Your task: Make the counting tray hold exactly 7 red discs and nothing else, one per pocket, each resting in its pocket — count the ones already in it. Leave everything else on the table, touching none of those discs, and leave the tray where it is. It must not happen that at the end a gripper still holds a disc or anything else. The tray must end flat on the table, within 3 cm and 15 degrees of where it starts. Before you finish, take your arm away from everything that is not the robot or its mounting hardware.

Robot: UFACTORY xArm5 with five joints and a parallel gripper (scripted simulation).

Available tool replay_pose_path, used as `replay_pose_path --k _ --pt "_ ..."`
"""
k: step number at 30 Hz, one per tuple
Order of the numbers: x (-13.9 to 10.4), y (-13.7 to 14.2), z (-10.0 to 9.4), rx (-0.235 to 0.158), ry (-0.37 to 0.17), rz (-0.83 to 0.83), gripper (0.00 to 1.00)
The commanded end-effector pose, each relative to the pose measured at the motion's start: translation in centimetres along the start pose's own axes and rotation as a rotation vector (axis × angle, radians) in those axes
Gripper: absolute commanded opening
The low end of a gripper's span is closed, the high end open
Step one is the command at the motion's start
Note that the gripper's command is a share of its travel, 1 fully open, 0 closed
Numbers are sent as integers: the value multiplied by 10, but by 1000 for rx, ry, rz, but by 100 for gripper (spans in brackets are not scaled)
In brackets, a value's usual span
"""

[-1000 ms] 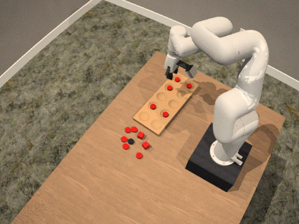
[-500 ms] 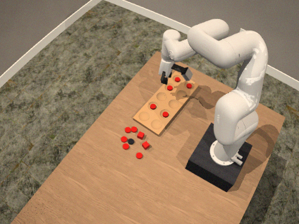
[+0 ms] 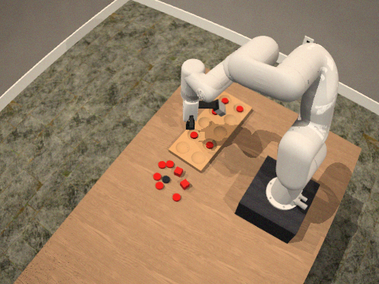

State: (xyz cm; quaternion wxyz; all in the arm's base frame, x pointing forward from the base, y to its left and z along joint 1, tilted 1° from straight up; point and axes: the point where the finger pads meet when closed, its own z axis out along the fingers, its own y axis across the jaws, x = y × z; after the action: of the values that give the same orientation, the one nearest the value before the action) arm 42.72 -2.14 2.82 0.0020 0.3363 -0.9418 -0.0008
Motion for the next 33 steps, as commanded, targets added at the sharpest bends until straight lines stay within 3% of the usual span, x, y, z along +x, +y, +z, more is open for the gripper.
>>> replay_pose_path --k 1,5,7,8,22,24,27,33 --pt "-22 36 0 3 -2 -142 47" --pt "-35 70 2 2 -1 -275 47" --pt "-35 70 2 2 -1 -275 47" --pt "-43 96 3 1 0 -375 47" --pt "-55 217 10 -1 5 -841 47" --pt "-55 217 10 -1 5 -841 47" --pt "-52 247 11 -1 7 -961 47" --pt "-51 251 16 -1 7 -976 47"
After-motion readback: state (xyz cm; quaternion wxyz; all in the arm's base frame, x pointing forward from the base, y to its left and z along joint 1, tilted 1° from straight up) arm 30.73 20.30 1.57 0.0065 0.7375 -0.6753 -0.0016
